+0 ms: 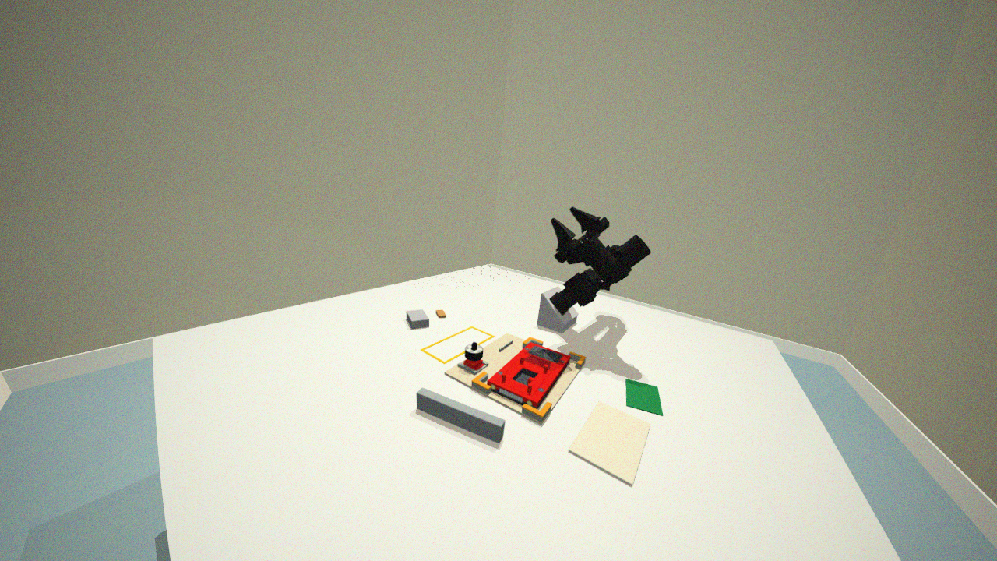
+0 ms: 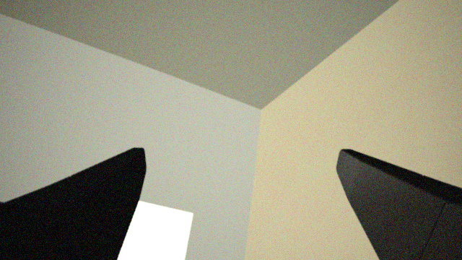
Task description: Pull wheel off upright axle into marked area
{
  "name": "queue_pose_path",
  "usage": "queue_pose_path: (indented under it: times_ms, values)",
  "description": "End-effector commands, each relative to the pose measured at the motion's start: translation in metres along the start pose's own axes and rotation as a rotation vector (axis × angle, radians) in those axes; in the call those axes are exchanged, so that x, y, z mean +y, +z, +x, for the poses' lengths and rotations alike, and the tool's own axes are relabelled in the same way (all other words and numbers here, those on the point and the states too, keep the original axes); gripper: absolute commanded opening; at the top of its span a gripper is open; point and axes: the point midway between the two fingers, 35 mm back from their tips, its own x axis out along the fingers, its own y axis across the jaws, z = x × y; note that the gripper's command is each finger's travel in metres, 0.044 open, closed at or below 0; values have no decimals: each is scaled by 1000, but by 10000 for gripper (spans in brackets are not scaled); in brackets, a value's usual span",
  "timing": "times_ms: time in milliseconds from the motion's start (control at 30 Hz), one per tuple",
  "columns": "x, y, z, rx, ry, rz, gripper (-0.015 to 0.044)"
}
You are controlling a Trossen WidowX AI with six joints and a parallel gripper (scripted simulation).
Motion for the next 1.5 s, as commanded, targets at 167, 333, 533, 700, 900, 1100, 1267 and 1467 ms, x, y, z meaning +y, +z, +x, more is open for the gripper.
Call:
queue_pose_path:
  times_ms: [167,333,533,700,900,1100,1267,1467]
  values:
    - [-26,-34,3,92,-109,-421,300]
    - [-64,-60,5,193,-238,-875,300]
    - [-113,-72,9,307,-413,-1362,300]
    - [-155,-69,11,431,-599,-1738,300]
    - [-201,-53,9,654,-875,-2130,300]
    - [-240,-28,3,970,-1199,-2381,300]
    - [-264,-5,-5,1314,-1482,-2436,300]
    - [-287,20,-16,-1526,1508,1931,300]
